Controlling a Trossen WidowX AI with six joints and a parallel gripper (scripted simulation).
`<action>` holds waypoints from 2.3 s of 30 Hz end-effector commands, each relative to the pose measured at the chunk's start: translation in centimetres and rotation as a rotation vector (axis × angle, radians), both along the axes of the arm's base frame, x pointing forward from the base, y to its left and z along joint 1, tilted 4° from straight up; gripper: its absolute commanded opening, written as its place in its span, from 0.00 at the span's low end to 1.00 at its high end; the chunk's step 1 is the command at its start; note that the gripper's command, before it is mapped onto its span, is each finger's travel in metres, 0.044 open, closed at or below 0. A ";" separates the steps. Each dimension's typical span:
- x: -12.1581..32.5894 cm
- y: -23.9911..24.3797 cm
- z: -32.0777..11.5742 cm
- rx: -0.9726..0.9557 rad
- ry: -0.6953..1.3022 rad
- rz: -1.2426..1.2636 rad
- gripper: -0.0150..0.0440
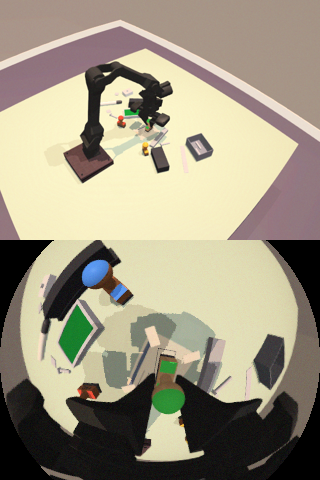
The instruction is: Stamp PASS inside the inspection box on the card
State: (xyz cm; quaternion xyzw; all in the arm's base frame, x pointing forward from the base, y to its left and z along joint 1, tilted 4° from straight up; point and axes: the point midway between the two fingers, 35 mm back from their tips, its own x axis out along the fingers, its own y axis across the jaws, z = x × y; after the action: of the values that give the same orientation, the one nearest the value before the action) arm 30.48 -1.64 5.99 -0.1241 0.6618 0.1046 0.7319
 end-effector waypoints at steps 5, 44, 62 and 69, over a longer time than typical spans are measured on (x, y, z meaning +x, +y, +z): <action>0.0 0.1 0.8 0.004 0.000 0.006 0.25; 0.6 -0.8 6.6 0.003 -0.001 0.005 0.25; 5.8 -7.3 7.5 -0.002 -0.005 0.001 0.25; 7.0 -9.6 7.5 -0.004 -0.006 0.000 0.25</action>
State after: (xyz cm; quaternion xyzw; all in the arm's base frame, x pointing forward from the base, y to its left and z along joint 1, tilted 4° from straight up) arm 37.18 -10.73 13.45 -0.1259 0.6600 0.0992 0.7340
